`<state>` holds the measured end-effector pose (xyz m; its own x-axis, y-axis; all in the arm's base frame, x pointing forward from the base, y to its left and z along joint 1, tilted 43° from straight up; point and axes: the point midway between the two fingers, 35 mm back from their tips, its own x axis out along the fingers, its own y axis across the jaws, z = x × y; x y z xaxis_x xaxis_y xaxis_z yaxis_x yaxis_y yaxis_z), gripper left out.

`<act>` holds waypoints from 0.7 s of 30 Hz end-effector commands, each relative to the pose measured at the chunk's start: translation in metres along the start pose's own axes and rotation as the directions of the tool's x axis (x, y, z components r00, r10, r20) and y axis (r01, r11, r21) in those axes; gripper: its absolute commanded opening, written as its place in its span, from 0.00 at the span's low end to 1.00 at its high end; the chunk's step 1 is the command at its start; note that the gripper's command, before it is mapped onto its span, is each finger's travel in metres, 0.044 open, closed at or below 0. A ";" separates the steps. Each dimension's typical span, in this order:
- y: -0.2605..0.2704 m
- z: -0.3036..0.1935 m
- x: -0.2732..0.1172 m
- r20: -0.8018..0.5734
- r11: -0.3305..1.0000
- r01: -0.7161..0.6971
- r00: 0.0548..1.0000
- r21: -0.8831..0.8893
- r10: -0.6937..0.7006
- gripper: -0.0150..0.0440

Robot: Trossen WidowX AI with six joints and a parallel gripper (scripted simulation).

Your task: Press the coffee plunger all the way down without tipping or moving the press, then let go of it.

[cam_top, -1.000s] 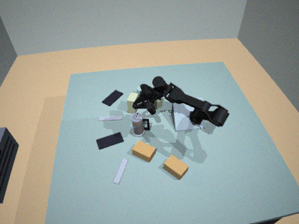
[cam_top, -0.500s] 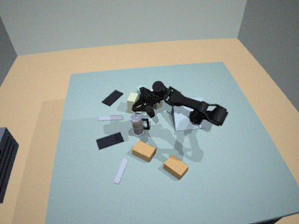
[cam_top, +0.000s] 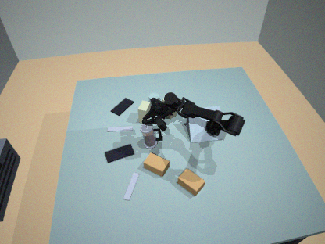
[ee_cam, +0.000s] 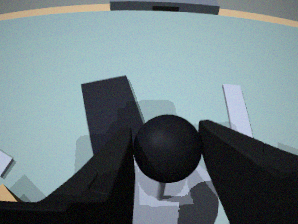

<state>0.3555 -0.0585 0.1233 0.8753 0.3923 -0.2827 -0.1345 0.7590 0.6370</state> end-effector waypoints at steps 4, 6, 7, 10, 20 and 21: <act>0.000 -0.018 0.008 -0.053 0.999 -0.012 0.998 0.039 0.014 0.44; 0.000 -0.018 0.009 -0.053 0.999 -0.012 0.998 0.039 0.014 0.44; 0.000 -0.018 0.009 -0.053 0.999 -0.012 0.998 0.039 0.014 0.44; 0.000 -0.017 0.009 -0.053 0.999 -0.012 0.998 0.039 0.014 0.44; -0.002 -0.017 0.010 -0.053 0.999 -0.012 0.998 0.039 0.015 0.44; -0.002 -0.017 0.010 -0.053 0.999 -0.012 0.998 0.039 0.015 0.44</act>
<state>0.3569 -0.0528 0.1127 0.8603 0.4112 -0.3013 -0.1270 0.7454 0.6544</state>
